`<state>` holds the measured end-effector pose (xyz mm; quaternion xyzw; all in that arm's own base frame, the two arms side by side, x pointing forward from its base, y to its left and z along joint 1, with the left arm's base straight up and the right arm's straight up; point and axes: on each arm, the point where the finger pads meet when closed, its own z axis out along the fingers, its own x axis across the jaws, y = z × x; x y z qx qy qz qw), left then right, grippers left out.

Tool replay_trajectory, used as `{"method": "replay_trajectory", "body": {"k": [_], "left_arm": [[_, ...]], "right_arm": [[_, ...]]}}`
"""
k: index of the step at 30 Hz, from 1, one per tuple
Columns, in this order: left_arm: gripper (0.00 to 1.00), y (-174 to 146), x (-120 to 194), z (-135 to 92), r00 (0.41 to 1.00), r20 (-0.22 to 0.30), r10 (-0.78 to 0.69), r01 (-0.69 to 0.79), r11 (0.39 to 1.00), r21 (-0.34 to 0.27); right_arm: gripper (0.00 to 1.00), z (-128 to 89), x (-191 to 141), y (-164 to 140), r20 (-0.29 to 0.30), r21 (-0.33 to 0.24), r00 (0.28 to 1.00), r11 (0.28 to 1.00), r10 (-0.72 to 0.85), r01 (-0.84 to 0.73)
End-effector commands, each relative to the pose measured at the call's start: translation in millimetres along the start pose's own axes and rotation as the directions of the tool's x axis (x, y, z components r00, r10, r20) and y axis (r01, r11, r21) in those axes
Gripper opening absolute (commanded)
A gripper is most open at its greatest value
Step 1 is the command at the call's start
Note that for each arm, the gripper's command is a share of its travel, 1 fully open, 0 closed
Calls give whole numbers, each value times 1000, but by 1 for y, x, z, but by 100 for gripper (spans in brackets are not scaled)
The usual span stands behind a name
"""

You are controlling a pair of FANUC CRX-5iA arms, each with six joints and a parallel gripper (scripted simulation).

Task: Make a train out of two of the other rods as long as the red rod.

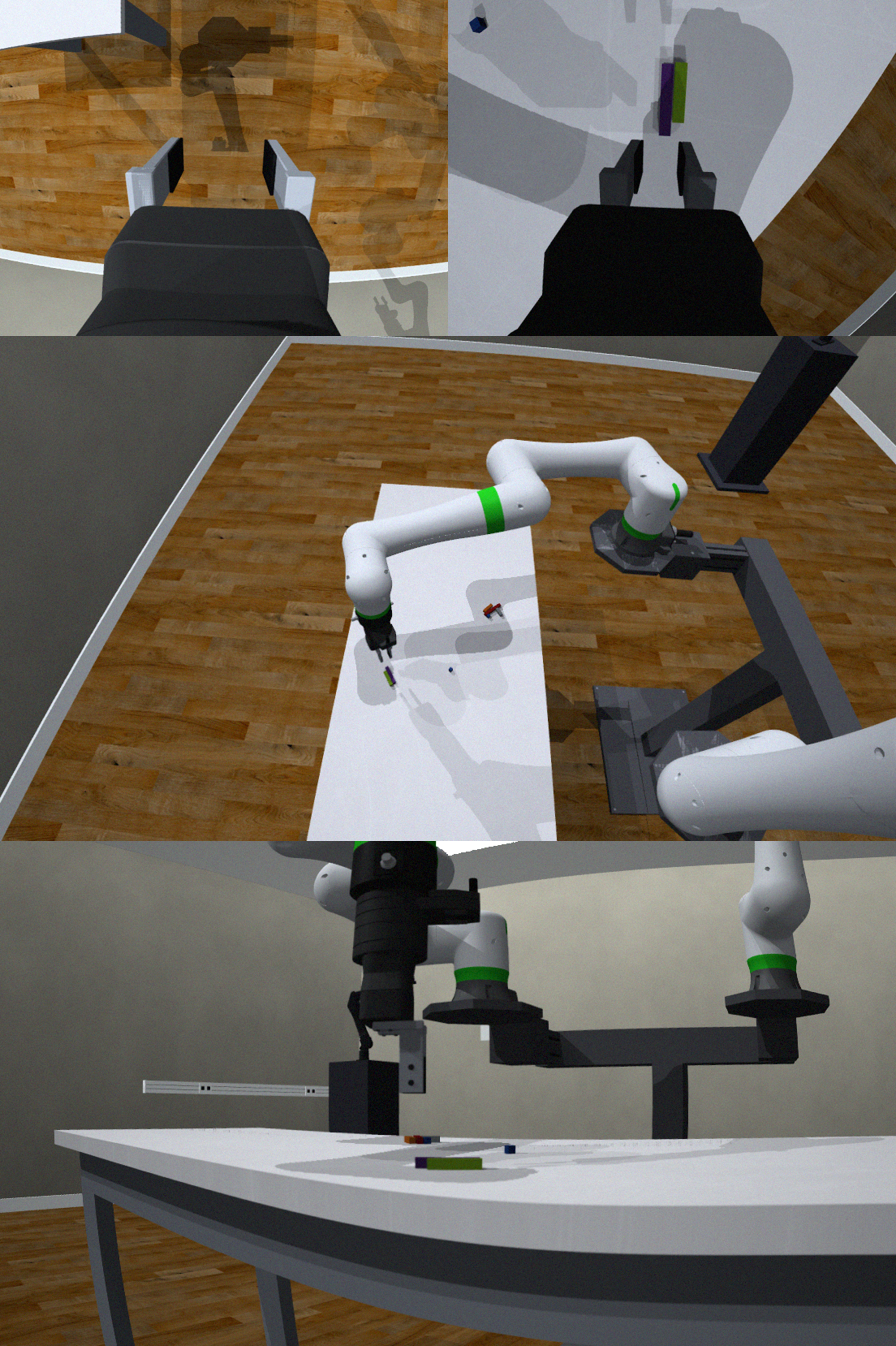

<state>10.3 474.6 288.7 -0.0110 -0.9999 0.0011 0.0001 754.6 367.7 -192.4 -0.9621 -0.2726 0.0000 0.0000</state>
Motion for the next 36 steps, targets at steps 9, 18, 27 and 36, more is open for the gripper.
{"method": "replay_trajectory", "body": {"k": [9,18,27,36], "left_arm": [[100,0,0,-1,1000,0,0,0,1000,-2],[100,0,0,-1,1000,0,0,0,1000,-2],[100,0,0,-1,1000,0,0,0,1000,-2],[100,0,0,-1,1000,0,0,0,1000,-2]], "right_arm": [[54,5,1,0,-2,0,1000,1000,0,0],[54,14,1,0,-2,0,1000,1000,0,0],[54,27,1,0,-3,0,1000,1000,0,0],[54,38,1,0,-3,0,1000,1000,0,0]]}}
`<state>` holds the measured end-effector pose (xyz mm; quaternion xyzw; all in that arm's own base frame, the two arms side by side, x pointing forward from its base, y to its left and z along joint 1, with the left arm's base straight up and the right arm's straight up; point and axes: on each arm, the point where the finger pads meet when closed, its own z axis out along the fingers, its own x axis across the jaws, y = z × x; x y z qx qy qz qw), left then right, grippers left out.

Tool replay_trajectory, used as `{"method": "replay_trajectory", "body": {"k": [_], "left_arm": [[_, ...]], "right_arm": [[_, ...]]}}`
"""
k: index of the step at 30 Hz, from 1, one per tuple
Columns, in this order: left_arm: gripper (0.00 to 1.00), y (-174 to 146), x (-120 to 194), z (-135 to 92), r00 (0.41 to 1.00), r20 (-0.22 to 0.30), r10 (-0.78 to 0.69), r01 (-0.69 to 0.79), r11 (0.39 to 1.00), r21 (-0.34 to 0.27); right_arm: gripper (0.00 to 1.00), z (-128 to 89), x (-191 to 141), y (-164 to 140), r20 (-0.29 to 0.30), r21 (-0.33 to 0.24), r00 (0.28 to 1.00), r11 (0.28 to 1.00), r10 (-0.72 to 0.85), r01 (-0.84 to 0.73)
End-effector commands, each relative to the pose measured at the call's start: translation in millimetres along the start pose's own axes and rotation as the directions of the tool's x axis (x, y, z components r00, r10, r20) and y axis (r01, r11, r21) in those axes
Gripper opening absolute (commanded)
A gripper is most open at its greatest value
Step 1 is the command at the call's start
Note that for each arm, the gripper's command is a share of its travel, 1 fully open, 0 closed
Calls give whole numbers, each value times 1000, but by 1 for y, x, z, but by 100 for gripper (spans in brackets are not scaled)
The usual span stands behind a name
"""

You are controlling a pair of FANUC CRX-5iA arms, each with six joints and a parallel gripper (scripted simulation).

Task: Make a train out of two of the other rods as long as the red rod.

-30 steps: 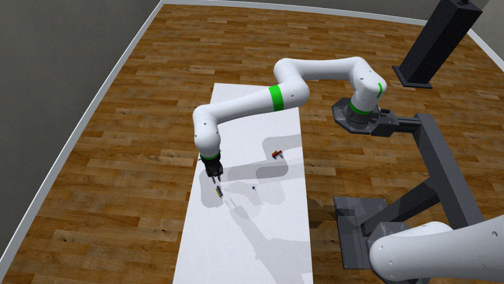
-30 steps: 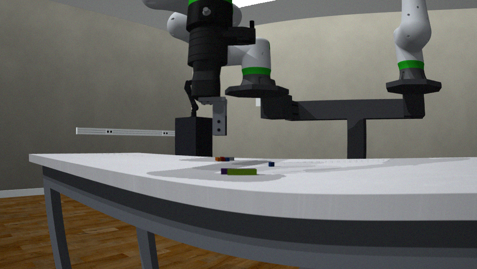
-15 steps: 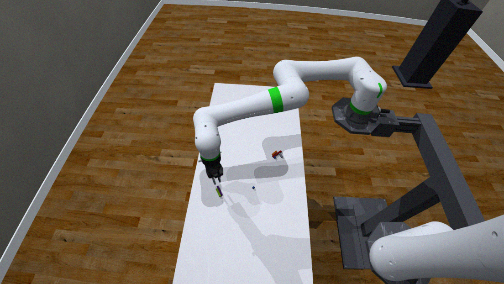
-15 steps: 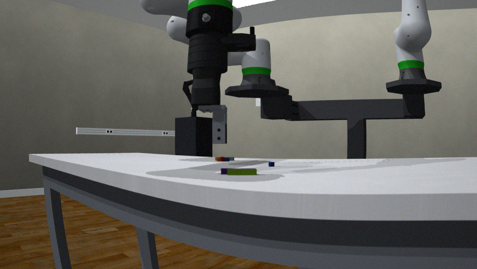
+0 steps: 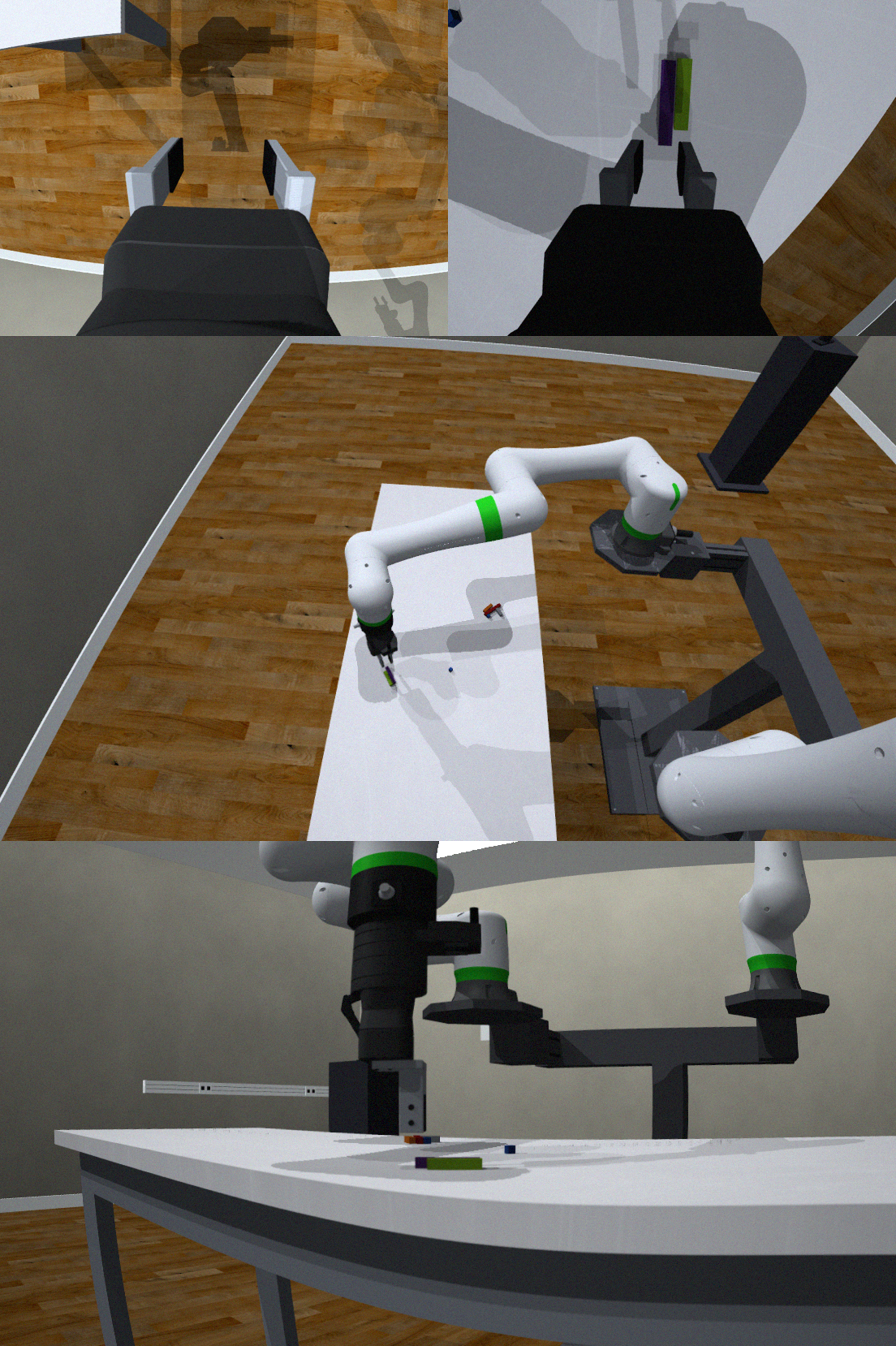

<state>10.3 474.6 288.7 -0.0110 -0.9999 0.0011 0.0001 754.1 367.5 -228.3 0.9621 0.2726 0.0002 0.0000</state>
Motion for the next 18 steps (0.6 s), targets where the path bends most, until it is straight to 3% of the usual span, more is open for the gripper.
{"method": "replay_trajectory", "body": {"k": [1,18], "left_arm": [[100,0,0,-1,1000,0,0,0,1000,-2],[100,0,0,-1,1000,0,0,0,1000,-2]], "right_arm": [[54,4,1,0,-2,0,1000,1000,0,0],[54,13,1,0,-3,0,1000,1000,0,0]]}}
